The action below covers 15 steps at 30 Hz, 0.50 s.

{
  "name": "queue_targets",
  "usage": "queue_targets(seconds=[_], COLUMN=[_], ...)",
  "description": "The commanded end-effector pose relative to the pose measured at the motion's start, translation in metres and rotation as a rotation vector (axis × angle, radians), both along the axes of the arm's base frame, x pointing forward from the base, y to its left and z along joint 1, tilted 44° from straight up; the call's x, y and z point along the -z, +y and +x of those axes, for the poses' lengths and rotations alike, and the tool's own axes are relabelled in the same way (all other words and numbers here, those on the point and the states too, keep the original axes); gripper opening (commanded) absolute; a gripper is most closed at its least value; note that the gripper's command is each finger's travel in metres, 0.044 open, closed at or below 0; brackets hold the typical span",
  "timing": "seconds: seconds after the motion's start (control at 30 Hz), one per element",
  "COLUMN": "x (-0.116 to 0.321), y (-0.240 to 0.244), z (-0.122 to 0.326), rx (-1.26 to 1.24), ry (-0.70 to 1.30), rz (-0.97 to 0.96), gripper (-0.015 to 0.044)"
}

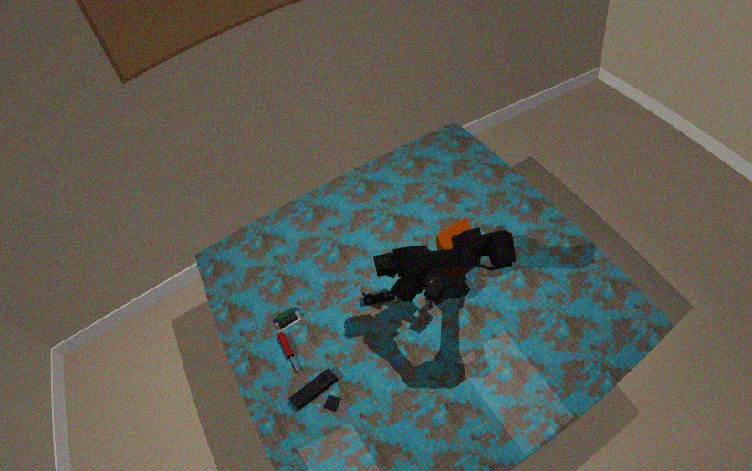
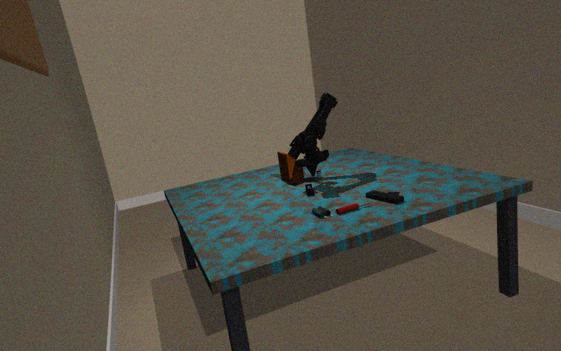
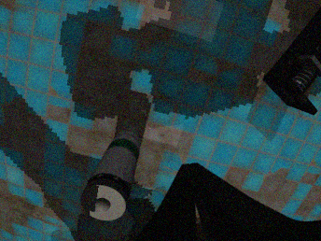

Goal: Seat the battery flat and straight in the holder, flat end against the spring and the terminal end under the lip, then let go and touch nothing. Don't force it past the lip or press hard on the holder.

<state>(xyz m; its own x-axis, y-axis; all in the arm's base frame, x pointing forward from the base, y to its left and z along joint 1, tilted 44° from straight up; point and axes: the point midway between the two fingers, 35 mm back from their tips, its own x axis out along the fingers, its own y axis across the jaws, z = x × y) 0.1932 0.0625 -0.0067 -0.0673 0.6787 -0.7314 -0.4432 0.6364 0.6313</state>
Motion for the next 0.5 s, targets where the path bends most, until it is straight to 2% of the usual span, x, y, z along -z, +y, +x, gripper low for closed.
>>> queue_targets(seconds=[0.0,0.47], x=[0.001,-0.014], y=[0.005,0.020], z=[-0.002,-0.010], rx=[0.005,0.006], ry=[0.002,0.002], rz=[0.006,0.004], gripper=[0.0000,0.0000])
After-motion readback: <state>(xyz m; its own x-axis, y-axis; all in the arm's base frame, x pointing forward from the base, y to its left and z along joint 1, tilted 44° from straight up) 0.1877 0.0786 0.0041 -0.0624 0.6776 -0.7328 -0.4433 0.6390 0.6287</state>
